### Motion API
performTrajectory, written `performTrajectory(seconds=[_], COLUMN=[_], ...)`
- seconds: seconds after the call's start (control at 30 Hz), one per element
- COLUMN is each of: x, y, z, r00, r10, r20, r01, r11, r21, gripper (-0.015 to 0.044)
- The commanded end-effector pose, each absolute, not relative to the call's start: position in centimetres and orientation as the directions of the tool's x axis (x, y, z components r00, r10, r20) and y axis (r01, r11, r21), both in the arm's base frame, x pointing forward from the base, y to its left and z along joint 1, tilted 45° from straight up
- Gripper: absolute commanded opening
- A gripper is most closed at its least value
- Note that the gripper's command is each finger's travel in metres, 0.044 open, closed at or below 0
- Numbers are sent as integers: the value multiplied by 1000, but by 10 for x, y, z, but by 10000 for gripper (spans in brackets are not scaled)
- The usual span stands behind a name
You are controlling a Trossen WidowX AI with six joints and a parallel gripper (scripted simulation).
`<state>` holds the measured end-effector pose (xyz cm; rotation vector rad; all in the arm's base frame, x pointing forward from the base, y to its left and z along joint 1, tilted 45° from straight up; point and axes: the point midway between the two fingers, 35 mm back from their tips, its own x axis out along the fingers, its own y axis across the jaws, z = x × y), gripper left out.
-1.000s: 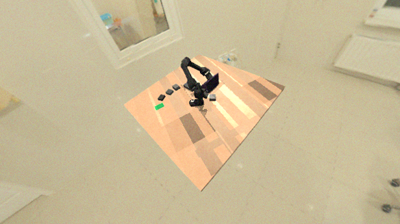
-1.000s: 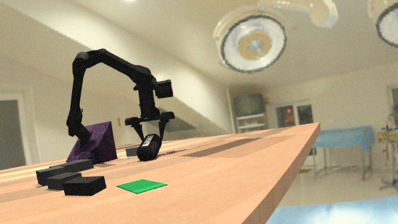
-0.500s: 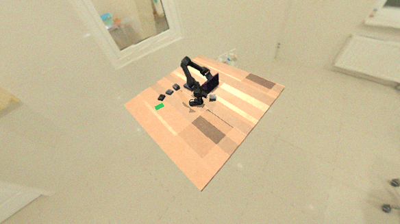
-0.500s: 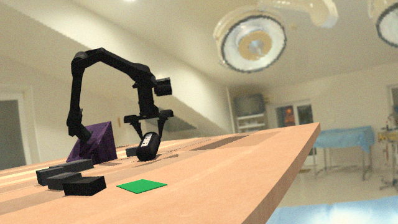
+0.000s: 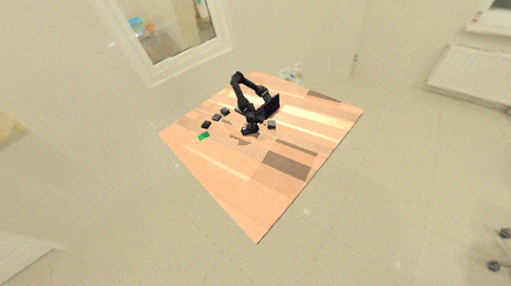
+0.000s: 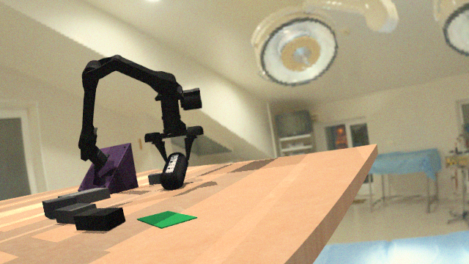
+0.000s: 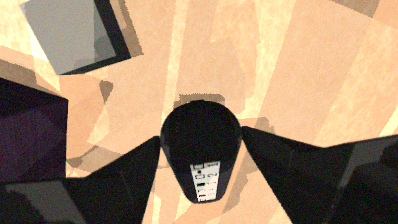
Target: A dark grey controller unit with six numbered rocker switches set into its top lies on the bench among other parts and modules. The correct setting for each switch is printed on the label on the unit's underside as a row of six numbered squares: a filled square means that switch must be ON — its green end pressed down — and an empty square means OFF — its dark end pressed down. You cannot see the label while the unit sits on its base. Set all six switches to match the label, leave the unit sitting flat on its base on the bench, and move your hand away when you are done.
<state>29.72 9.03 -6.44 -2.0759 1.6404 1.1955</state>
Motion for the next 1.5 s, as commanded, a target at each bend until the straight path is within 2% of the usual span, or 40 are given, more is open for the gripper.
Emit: performTrajectory(seconds=[0.0, 1.47], x=[302, 312], y=[93, 93], z=[-55, -21], r00=[51, 51], r10=[-693, -693], r20=[-719, -719], r01=[-900, -900], r11=[-343, -343], r21=[267, 267], gripper=[336, 336])
